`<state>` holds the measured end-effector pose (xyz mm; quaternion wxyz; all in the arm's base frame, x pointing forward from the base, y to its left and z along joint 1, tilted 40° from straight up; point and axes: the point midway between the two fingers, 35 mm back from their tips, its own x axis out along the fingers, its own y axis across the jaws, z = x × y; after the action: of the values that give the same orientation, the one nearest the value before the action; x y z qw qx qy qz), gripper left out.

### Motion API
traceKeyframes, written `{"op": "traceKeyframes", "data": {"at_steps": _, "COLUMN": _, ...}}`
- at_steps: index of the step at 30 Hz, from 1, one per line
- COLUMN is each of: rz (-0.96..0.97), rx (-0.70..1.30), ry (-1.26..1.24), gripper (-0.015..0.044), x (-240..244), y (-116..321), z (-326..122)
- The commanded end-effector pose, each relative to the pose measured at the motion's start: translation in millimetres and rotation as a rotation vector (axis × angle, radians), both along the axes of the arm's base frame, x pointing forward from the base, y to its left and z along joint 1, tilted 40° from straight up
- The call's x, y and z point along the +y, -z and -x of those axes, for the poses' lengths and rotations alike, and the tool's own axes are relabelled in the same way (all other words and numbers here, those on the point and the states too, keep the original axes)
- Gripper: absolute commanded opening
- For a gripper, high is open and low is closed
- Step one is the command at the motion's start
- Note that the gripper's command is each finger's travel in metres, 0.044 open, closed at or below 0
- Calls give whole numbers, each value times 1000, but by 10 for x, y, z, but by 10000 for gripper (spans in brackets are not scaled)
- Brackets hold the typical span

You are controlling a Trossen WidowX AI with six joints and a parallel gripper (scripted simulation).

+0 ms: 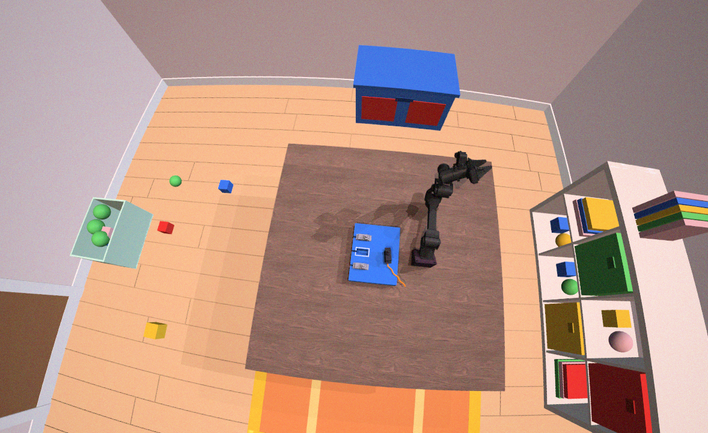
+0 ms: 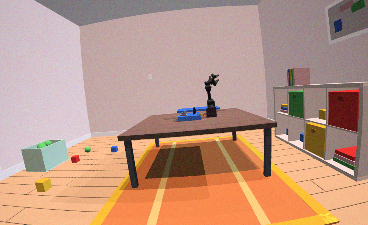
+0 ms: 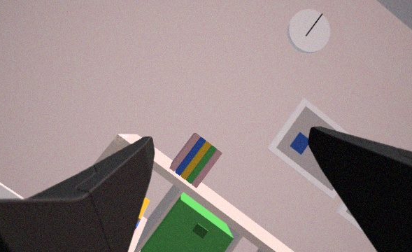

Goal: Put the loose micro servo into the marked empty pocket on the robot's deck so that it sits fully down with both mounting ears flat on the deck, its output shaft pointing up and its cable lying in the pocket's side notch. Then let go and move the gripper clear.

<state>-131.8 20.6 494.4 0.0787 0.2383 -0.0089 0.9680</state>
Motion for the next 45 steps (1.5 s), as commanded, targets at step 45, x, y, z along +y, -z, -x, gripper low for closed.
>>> {"op": "traceKeyframes", "data": {"at_steps": 45, "rz": 433, "rx": 284, "ry": 753, "gripper": 440, "x": 2448, "y": 319, "z": -1317}}
